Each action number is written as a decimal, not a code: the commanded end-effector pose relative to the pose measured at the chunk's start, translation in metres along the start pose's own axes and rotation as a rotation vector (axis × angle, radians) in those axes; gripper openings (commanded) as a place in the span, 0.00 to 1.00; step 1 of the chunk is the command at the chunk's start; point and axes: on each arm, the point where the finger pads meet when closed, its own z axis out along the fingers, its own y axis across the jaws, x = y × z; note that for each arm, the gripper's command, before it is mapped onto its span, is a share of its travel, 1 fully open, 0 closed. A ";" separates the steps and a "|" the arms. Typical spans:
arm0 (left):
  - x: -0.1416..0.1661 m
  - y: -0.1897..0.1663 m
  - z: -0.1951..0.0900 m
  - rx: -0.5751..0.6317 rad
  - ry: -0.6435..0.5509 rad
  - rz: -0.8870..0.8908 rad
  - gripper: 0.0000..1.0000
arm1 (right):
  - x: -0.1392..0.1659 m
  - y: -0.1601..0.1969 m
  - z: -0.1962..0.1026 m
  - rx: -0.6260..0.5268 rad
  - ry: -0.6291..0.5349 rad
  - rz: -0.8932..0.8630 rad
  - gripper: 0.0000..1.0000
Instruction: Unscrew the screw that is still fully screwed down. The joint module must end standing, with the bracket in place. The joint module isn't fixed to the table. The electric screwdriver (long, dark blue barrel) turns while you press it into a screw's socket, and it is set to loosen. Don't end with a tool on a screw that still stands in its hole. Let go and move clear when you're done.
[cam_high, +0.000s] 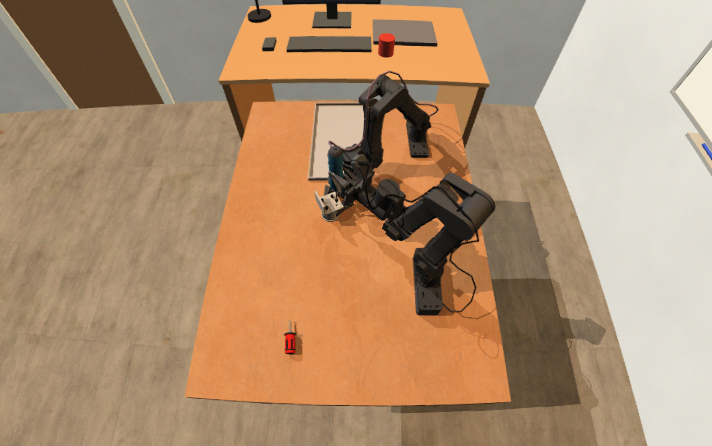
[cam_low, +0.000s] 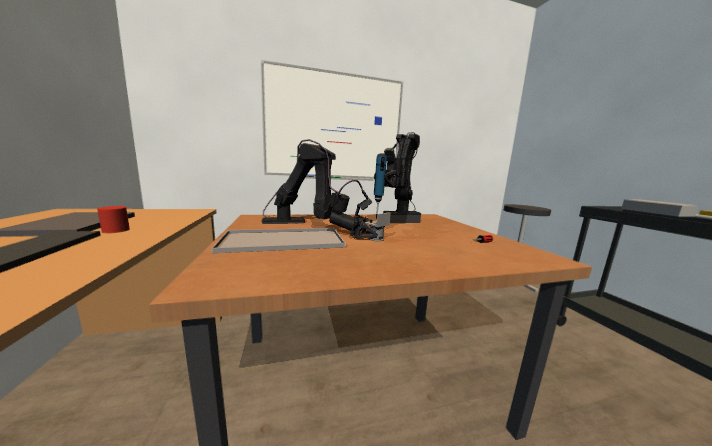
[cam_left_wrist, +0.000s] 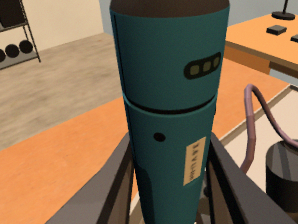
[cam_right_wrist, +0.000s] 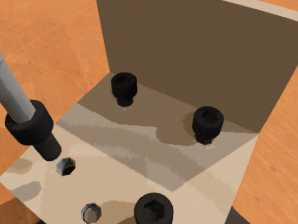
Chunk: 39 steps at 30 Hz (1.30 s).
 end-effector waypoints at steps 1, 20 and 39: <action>-0.056 -0.002 0.012 -0.004 -0.158 -0.002 0.42 | 0.016 0.006 -0.002 -0.017 0.044 0.021 0.59; -0.066 -0.004 0.012 -0.003 -0.145 0.002 0.42 | 0.016 0.006 -0.002 -0.017 0.044 0.021 0.59; -0.057 -0.005 0.017 0.000 -0.115 0.003 0.42 | 0.016 0.006 -0.002 -0.017 0.044 0.021 0.59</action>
